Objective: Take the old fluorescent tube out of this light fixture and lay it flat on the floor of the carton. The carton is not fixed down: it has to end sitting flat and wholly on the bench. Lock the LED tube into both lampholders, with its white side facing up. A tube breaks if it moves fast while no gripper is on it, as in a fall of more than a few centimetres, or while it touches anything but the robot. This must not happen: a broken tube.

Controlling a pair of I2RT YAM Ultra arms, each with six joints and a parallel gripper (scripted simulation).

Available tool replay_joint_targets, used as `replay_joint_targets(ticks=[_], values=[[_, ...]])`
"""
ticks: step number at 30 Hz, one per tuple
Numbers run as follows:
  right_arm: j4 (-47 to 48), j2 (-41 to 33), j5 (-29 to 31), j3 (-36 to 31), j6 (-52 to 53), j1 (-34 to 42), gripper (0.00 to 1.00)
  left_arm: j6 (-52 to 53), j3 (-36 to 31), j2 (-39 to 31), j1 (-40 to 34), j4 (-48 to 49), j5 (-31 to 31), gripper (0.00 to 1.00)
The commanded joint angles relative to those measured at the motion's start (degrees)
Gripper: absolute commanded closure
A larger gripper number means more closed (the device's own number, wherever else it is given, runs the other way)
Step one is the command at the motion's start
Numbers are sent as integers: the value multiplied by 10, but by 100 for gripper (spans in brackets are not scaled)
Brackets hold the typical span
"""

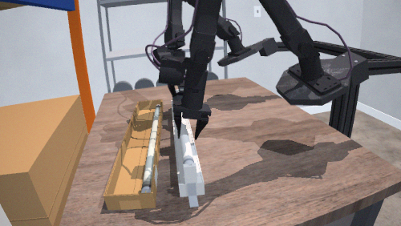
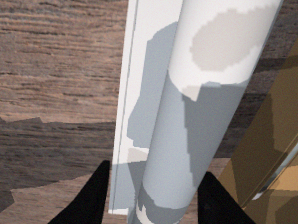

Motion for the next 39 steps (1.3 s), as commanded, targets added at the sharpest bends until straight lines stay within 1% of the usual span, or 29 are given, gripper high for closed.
replay_joint_targets(ticks=[1, 10, 11, 12, 14, 15, 24, 25, 28, 29, 32, 34, 35, 39], values=[[-9, -22, -7, -9, -1, 13, 51, -2, 1, 2, -4, -14, 1, 51], [-9, -22, -7, -9, -1, 13, 51, -2, 1, 2, -4, -14, 1, 51], [-35, -29, -1, -4, 12, 14, 51, -7, -13, -26, -9, -36, -8, 51], [-42, -35, 5, -13, 13, 18, 51, -8, -19, -34, -12, -42, -8, 51], [-61, -50, 6, 14, 19, 21, 51, -10, -18, -51, -12, -57, -9, 51], [-64, -58, -1, 17, 20, 23, 51, -12, -20, -60, -14, -64, -10, 51], [-133, -109, 11, 22, 41, 43, 51, -23, -28, -128, -26, -129, -15, 51], [-118, -109, 1, 23, 37, 43, 51, -21, -27, -128, -27, -115, -3, 51], [-116, -103, 2, 23, 36, 43, 51, -21, -24, -120, -27, -113, -3, 51], [-116, -112, 1, 22, 36, 44, 51, -21, -35, -110, -28, -114, -3, 51], [-114, -113, 1, -8, 35, 44, 51, -21, -12, -108, -23, -113, -2, 51], [-112, -111, 1, 13, 29, 44, 51, -20, -3, -112, -17, -114, -2, 51], [-106, -114, 1, 17, 27, 43, 51, -20, -3, -104, -14, -115, -2, 51], [-99, -112, 1, -8, 24, 31, 51, -20, -21, -119, -27, -112, -2, 51]])
